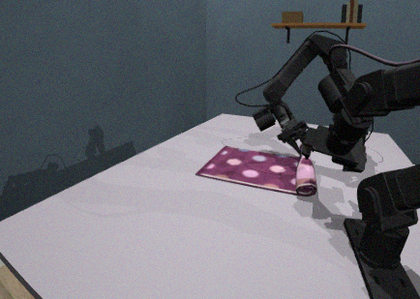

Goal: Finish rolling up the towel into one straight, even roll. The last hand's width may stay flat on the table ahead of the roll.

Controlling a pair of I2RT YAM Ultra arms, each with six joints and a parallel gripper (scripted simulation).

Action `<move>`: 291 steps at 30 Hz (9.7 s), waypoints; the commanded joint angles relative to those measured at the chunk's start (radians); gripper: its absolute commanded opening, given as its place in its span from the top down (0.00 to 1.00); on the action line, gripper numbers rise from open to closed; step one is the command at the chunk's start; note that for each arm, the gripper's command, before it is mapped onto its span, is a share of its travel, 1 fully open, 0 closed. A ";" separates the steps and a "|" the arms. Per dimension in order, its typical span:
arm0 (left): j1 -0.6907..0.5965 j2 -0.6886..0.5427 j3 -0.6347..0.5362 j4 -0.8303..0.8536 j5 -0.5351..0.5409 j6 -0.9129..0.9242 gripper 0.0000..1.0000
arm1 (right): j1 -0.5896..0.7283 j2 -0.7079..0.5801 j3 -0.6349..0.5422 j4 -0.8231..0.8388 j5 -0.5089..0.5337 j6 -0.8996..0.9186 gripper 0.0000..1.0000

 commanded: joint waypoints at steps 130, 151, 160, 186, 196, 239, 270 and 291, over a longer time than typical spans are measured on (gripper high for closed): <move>0.406 0.665 0.135 0.077 0.510 0.056 0.79 | -0.093 -0.364 -0.103 0.060 0.058 -0.117 0.09; 0.513 1.005 0.349 -0.256 0.707 0.255 0.79 | 0.075 -1.062 -0.645 0.667 0.148 0.122 0.02; 0.514 1.042 0.342 -0.226 0.707 0.267 0.79 | 0.049 -0.978 -0.597 0.659 0.116 0.036 0.02; 0.514 1.053 0.339 -0.214 0.707 0.269 0.79 | 0.082 -0.824 -0.779 1.005 0.126 0.061 0.02; 0.514 1.053 0.339 -0.214 0.707 0.269 0.79 | 0.086 -0.809 -0.785 1.031 0.128 0.066 0.36; 0.514 1.019 0.352 -0.260 0.707 0.267 0.32 | 0.086 -0.809 -0.785 1.031 0.128 0.066 0.78; 0.724 0.968 0.513 -0.646 0.610 0.567 0.13 | 0.050 -0.508 -0.446 0.579 0.066 0.069 0.78; 0.221 0.093 0.075 -0.032 0.149 0.011 0.06 | 0.020 -0.050 -0.016 0.016 0.016 0.010 0.78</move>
